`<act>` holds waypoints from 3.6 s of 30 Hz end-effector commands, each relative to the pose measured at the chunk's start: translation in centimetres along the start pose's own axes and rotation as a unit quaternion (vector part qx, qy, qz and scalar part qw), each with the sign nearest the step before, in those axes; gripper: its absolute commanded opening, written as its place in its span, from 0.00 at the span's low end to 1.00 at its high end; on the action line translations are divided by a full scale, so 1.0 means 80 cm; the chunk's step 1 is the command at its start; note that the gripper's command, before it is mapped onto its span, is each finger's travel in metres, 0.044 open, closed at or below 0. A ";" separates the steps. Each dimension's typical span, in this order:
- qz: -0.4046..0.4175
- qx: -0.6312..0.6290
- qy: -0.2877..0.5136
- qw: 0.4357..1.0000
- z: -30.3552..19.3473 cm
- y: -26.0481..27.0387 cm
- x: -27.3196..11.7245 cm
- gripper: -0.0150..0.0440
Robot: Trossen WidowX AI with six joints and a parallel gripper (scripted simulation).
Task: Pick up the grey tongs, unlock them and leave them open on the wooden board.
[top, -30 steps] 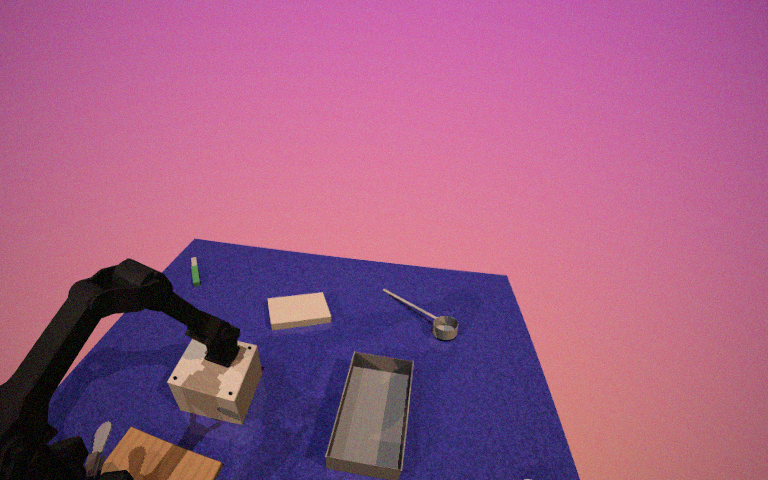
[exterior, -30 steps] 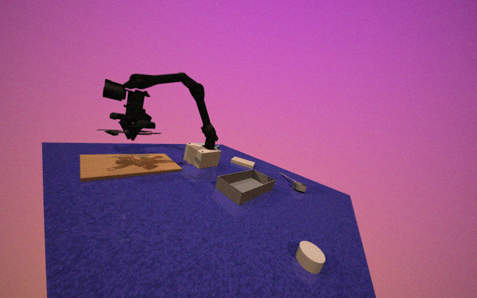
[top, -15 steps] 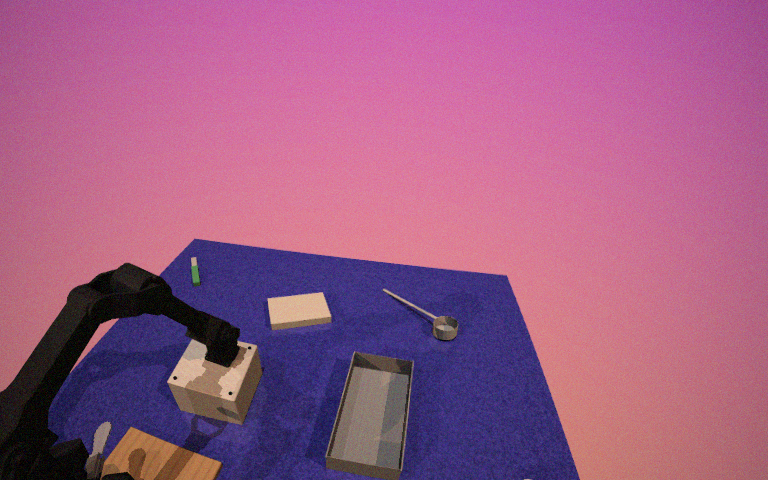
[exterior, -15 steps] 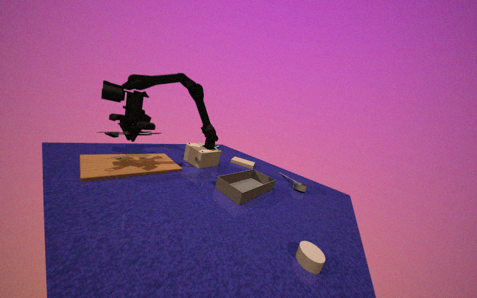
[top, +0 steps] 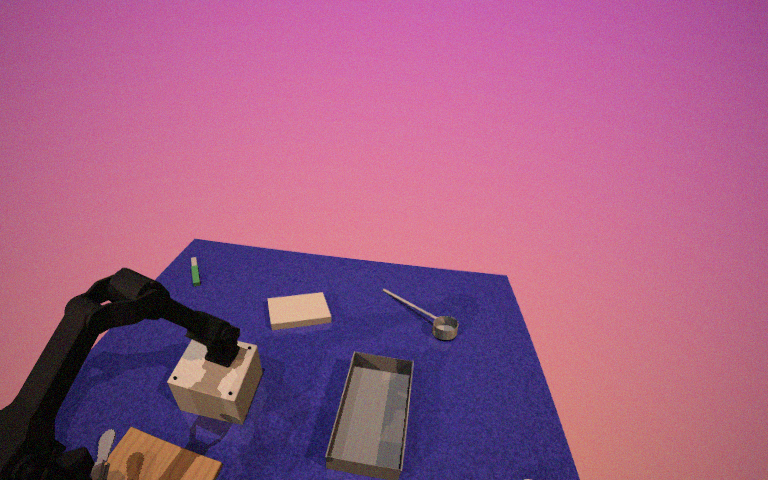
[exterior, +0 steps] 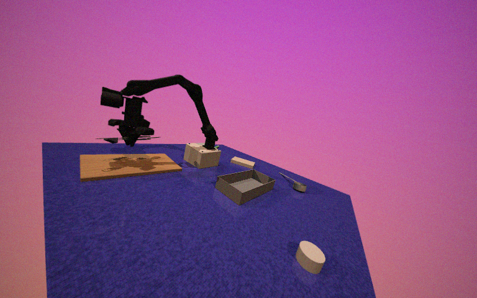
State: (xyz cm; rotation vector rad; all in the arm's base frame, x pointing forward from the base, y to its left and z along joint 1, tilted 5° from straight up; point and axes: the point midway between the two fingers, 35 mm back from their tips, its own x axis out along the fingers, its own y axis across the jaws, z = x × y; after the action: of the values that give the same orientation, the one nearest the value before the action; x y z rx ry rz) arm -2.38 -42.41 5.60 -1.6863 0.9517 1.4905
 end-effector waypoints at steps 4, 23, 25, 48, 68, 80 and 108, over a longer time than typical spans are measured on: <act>0.001 0.000 -0.004 1.000 0.001 0.001 0.018 0.00; 0.001 0.000 -0.004 1.000 0.002 0.000 0.056 0.00; 0.001 0.000 -0.004 1.000 0.003 0.000 0.060 0.00; -0.001 -0.003 -0.001 1.000 0.003 -0.001 0.067 0.62; -0.002 -0.002 -0.005 1.000 0.068 -0.042 0.007 1.00; -0.003 0.000 -0.009 1.000 0.161 -0.102 -0.033 1.00; -0.005 0.003 -0.008 1.000 0.157 -0.101 -0.093 1.00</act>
State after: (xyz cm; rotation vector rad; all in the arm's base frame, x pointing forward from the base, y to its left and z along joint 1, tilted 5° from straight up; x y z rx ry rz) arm -2.14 -27.01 11.72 -1.6643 0.9398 1.4876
